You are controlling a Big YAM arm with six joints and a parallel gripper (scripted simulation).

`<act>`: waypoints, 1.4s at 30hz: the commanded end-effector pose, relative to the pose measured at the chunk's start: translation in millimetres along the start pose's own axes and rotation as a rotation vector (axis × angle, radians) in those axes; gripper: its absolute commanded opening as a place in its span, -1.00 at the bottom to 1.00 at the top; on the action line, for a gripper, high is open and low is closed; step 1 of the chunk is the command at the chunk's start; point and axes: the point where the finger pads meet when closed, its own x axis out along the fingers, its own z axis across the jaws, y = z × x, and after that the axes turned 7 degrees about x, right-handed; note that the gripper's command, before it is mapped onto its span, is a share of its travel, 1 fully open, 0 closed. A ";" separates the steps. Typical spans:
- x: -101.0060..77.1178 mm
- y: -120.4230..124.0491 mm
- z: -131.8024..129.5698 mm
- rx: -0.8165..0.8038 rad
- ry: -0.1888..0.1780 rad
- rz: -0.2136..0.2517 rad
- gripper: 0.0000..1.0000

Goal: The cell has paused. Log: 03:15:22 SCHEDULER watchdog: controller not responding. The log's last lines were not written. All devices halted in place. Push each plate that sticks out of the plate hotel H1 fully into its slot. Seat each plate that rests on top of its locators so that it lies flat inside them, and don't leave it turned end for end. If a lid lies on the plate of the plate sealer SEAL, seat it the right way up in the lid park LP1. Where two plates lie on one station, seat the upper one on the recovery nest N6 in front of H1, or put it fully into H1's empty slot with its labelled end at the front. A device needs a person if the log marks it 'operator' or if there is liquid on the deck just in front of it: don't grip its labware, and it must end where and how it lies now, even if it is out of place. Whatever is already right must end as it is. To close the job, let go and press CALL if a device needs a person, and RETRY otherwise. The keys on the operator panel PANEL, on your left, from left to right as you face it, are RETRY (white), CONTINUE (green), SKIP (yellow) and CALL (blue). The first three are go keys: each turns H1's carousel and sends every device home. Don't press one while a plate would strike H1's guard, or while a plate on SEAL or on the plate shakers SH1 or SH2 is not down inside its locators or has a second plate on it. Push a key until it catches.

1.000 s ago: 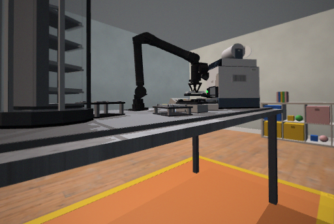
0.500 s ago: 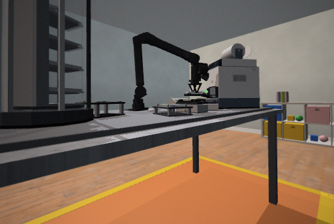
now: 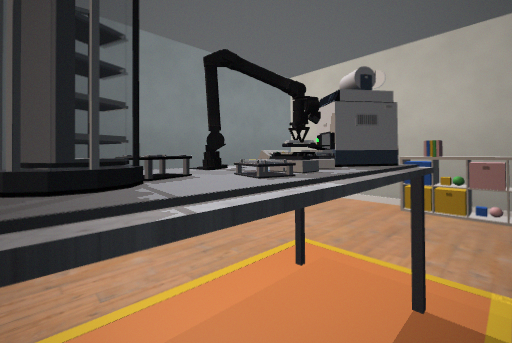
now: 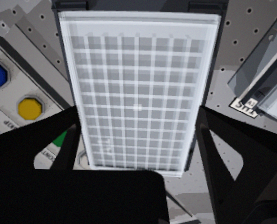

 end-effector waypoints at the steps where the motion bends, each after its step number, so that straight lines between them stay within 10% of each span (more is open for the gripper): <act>1: 12.3 -1.6 -5.6 0.007 0.002 0.014 0.64; 42: 12.5 3.3 -4.9 0.013 0.003 0.028 0.64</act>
